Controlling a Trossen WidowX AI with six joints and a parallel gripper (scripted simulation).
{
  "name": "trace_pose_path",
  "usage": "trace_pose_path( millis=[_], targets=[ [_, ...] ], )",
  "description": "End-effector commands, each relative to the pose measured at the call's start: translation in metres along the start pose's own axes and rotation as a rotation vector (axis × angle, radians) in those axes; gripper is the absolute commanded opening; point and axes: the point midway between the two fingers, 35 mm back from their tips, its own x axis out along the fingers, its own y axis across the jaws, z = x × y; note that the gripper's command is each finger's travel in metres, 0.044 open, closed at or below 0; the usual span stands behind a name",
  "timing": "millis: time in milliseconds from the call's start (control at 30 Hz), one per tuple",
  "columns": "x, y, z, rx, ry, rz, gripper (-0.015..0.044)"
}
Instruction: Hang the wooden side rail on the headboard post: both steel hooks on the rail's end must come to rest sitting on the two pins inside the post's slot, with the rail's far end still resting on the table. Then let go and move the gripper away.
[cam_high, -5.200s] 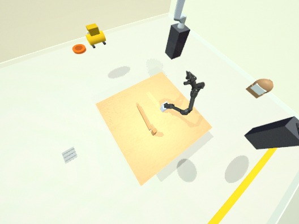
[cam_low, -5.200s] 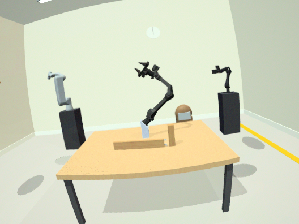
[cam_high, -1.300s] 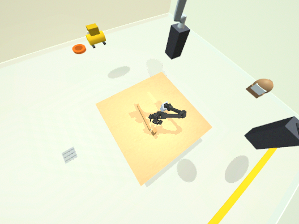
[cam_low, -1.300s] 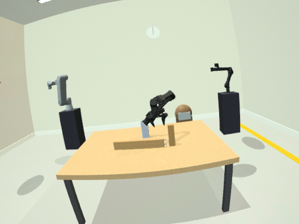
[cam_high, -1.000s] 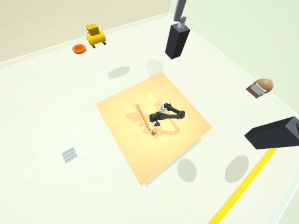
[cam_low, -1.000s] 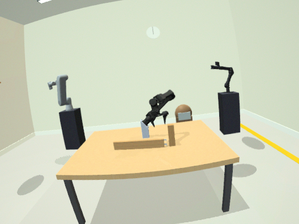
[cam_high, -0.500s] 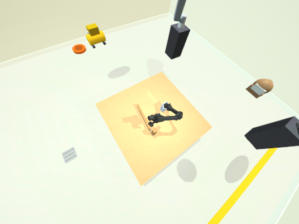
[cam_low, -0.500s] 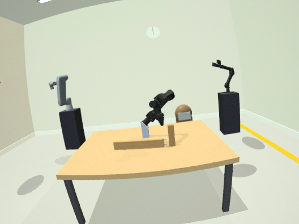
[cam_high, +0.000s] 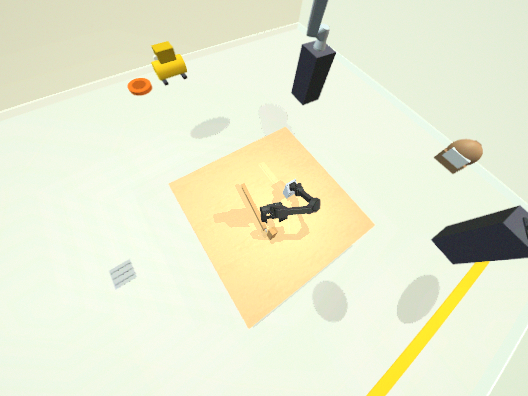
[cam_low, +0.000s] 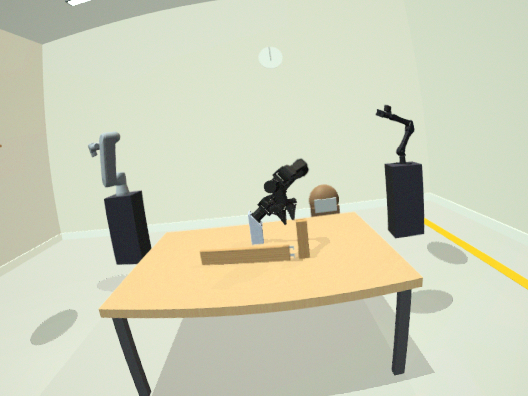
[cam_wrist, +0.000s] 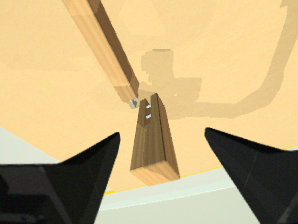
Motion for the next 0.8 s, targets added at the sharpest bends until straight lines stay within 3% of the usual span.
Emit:
trace_pose_path(
  millis=[0,433,767],
  targets=[
    [0.000,0.000,-0.001,0.009,0.004,-0.002,0.0440],
    [0.000,0.001,0.001,0.002,-0.002,-0.002,0.0440],
    [0.009,0.080,0.074,-0.328,-0.266,-0.069,0.0440]
  ],
)
